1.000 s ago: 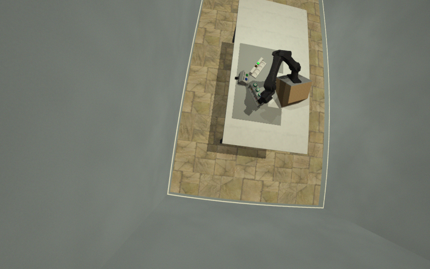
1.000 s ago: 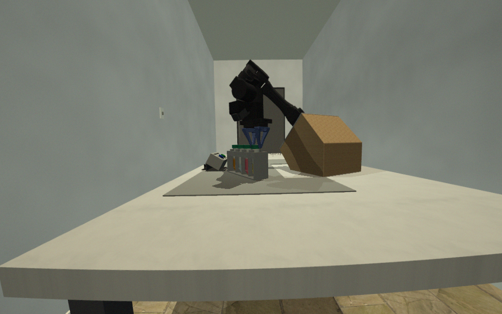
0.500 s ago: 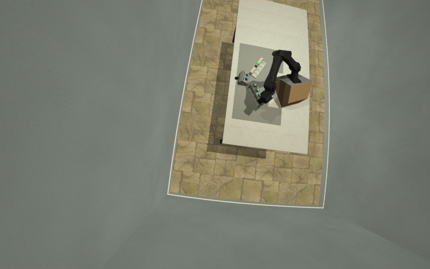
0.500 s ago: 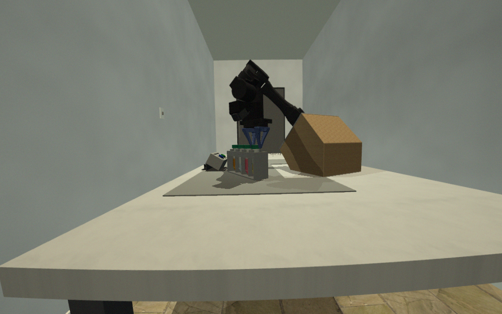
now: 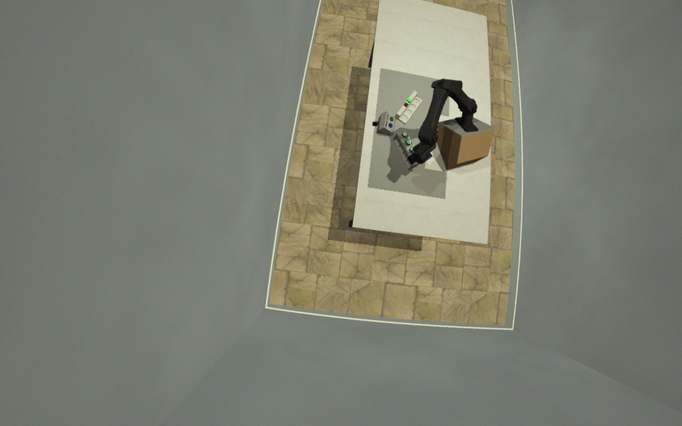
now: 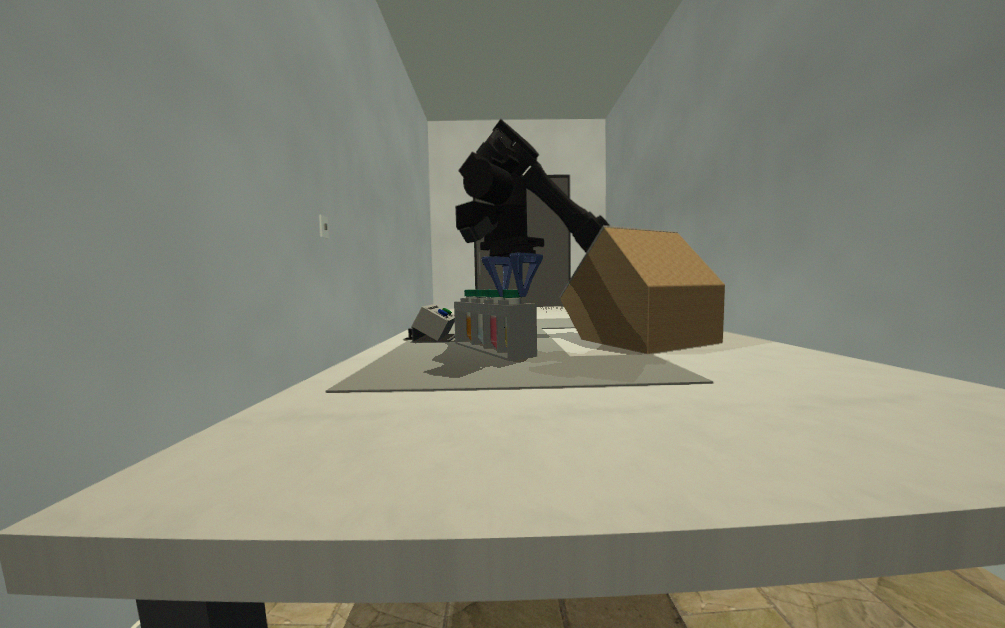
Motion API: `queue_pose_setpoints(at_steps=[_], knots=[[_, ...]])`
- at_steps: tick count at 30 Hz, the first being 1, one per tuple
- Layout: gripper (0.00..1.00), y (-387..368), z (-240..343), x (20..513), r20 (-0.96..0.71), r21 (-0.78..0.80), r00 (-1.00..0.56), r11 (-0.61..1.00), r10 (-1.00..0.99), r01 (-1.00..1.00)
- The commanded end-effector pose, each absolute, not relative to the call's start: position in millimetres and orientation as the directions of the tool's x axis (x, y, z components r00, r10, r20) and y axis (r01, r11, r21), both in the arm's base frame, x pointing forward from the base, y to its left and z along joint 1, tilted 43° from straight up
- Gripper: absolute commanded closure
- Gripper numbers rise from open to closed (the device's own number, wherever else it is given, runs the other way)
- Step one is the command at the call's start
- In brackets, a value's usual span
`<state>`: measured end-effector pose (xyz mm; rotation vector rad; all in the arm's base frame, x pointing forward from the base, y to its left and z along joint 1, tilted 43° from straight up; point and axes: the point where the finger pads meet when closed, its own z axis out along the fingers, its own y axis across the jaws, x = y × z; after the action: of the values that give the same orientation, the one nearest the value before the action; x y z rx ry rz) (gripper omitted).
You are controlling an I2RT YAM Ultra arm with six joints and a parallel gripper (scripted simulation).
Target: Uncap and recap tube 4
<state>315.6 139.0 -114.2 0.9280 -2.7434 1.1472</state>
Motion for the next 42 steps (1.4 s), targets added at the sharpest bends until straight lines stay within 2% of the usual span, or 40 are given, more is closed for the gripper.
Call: queue_pose_setpoints(at_steps=[1,7,27,29,31,34,39,42], knots=[[0.51,157.0,-106.0,324.5,0.169,-0.650,-0.836,0.579,-0.521,-0.492],[0.51,146.5,-111.0,317.8,0.206,-0.648,-0.834,0.567,-0.511,-0.508],[0.51,185.8,-68.9,311.1,0.179,-0.643,-0.836,0.582,-0.519,-0.499],[0.51,156.9,-61.5,311.5,0.330,-0.605,-0.736,0.467,-0.591,-0.645],[0.51,156.9,-61.5,311.5,0.330,-0.605,-0.736,0.467,-0.591,-0.645],[0.51,143.9,-46.8,323.4,0.421,-0.535,-0.601,0.348,-0.679,-0.769],[0.51,153.6,-34.0,335.0,0.382,-0.550,-0.600,0.348,-0.703,-0.759],[0.51,145.0,-48.0,324.2,0.438,-0.524,-0.581,0.330,-0.686,-0.785]])
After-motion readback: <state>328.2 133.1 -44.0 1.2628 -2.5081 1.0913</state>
